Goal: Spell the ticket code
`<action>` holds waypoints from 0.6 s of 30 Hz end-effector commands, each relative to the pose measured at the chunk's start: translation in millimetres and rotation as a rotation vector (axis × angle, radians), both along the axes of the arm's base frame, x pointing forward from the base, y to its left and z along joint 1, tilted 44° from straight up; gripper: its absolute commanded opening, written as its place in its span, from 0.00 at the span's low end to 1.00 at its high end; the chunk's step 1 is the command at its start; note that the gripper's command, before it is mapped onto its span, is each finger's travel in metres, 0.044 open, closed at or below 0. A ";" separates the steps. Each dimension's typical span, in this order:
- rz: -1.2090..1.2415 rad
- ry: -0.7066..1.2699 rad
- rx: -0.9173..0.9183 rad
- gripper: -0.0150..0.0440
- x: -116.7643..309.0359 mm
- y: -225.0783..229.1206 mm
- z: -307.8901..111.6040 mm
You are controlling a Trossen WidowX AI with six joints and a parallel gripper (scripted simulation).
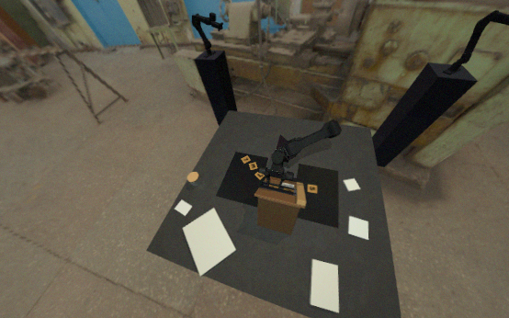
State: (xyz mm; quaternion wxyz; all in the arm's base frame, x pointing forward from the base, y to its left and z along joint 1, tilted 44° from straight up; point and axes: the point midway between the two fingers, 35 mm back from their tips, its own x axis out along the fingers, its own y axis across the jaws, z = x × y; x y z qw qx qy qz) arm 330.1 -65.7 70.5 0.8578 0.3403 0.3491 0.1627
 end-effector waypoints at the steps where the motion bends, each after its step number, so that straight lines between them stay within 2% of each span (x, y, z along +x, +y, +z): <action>1: -0.005 -0.006 -0.006 0.25 0.3 0.9 4.4; 18: -0.005 -0.006 -0.005 0.25 -0.3 8.2 11.1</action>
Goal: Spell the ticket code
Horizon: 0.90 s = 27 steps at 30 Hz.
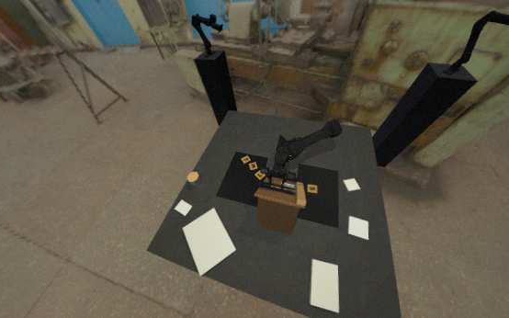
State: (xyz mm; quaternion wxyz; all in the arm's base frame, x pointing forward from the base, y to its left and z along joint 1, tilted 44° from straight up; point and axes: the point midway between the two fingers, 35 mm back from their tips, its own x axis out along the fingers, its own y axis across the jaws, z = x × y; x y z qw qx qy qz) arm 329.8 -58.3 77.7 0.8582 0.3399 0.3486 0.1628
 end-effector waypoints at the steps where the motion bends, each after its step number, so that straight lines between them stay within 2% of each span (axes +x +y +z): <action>1: -0.005 -0.005 -0.005 0.25 0.0 1.2 4.3; 14: -0.005 -0.005 -0.004 0.25 -0.5 5.1 7.6; 25: -0.004 -0.004 -0.004 0.74 -3.2 3.2 7.2; 27: -0.005 -0.004 -0.005 0.75 -5.6 1.4 8.9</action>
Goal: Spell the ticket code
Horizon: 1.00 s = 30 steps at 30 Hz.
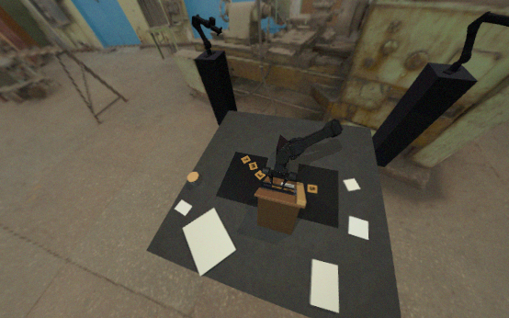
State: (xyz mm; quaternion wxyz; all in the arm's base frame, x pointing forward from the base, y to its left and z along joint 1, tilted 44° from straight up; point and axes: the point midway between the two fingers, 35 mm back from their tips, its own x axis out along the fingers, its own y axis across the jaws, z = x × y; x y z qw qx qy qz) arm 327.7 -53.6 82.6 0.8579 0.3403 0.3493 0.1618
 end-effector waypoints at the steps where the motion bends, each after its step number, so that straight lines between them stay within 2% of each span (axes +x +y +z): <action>1: -0.003 -0.006 -0.005 0.75 -4.2 -3.7 4.4; 30: -0.003 -0.005 -0.005 0.75 -16.7 -13.2 9.1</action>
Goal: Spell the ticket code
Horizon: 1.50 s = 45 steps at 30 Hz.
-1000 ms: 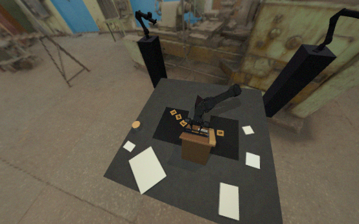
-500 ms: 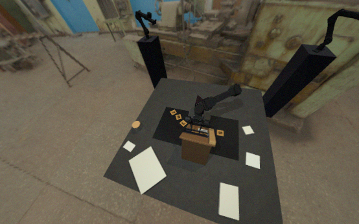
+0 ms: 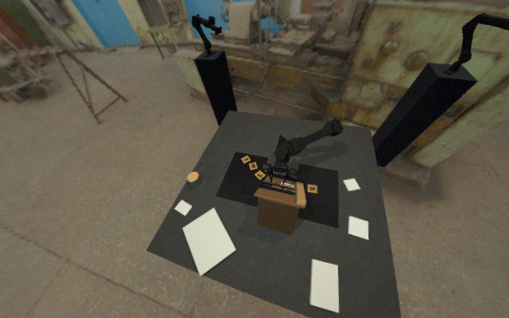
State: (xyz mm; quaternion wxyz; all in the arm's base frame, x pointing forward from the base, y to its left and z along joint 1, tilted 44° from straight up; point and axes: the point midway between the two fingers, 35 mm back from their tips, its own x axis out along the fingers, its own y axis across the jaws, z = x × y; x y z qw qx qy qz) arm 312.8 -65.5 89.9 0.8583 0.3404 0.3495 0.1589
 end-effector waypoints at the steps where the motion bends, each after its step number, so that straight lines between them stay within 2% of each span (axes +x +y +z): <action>1: 0.002 -0.007 -0.003 0.75 -2.2 -1.6 1.9; 45: 0.002 -0.006 -0.003 0.75 -15.2 -10.1 8.6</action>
